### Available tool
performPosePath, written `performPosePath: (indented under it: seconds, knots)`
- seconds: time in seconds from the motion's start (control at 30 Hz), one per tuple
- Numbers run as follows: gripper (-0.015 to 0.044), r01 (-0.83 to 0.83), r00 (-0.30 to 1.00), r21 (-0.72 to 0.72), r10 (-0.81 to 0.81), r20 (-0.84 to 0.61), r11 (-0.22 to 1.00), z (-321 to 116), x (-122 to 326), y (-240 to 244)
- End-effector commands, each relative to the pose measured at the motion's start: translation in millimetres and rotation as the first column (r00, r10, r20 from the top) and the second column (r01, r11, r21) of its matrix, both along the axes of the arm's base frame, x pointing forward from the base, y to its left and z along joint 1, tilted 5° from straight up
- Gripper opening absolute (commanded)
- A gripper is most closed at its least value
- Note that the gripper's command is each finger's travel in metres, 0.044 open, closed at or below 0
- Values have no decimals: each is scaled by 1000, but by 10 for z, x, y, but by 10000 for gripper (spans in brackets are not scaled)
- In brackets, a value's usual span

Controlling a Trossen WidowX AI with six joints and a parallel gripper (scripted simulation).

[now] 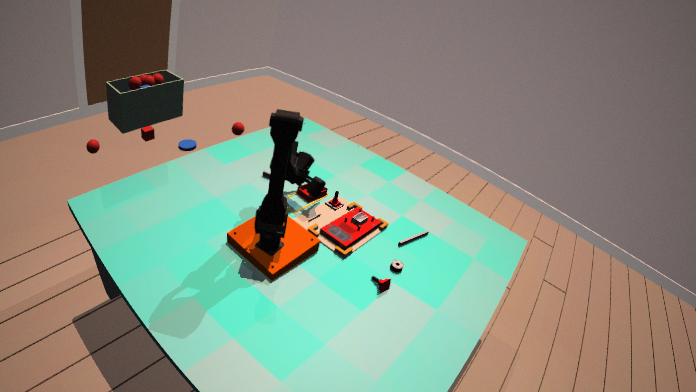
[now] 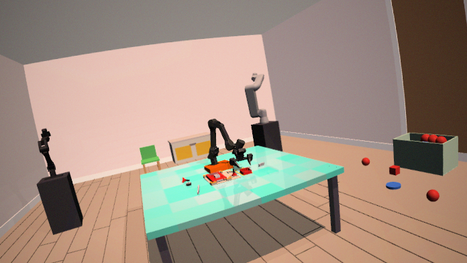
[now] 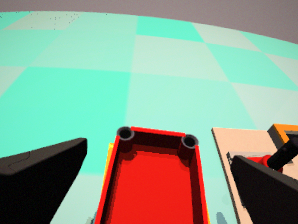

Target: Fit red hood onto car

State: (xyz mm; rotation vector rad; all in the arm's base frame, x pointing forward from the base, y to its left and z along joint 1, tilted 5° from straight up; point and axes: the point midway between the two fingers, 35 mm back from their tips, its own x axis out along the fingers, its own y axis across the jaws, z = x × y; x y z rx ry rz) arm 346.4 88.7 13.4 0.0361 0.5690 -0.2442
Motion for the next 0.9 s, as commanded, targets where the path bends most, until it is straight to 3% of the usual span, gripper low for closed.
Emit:
performPosePath:
  seconds: [0.0, 0.87]
  knots:
    - [440, 4, 1000, 0, -4, -7, 1000, -59, -17, -9]
    - [440, 4, 1000, 4, -4, -1, 1000, -194, -16, -11]
